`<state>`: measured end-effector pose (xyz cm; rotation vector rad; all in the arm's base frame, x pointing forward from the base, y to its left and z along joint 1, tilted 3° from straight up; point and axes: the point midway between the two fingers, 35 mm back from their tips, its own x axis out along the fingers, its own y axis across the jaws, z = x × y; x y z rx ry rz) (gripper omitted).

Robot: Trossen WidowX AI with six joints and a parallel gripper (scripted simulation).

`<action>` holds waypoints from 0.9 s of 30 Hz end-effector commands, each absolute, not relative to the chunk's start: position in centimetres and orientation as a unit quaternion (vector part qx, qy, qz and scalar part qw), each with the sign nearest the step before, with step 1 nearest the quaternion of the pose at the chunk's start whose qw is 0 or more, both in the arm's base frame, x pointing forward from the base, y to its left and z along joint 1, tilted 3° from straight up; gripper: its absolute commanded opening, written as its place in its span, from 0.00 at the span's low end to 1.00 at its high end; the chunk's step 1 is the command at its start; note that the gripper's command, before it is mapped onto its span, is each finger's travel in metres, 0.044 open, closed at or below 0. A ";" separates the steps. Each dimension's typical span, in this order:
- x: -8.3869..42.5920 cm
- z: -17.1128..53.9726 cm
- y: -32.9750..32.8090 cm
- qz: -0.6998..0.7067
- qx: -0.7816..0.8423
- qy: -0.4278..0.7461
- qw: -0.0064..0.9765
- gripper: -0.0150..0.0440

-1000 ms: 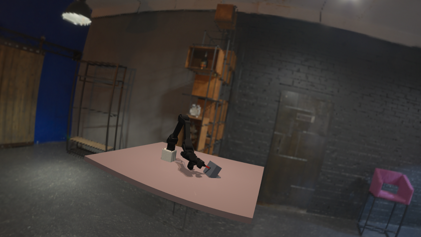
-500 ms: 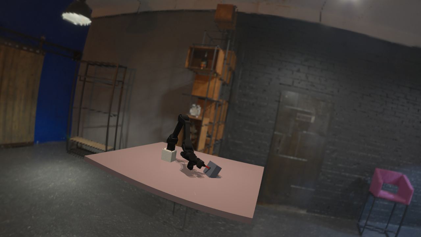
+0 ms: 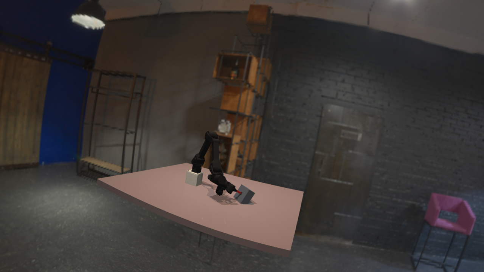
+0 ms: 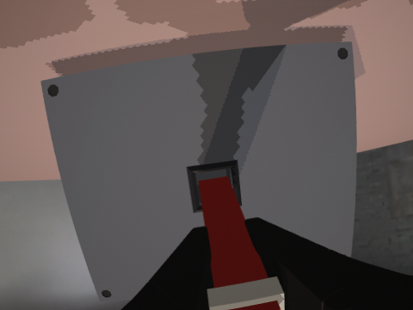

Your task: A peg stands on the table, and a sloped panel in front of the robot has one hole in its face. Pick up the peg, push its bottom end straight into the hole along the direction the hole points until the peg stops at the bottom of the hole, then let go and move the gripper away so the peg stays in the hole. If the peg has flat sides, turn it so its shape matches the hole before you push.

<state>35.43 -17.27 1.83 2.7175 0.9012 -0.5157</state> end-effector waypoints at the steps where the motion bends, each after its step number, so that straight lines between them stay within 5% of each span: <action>1: 35.6 1.5 -17.0 -0.179 0.928 0.308 0.112 0.25; 27: 36.8 0.9 -16.1 -0.179 0.928 0.308 0.112 0.25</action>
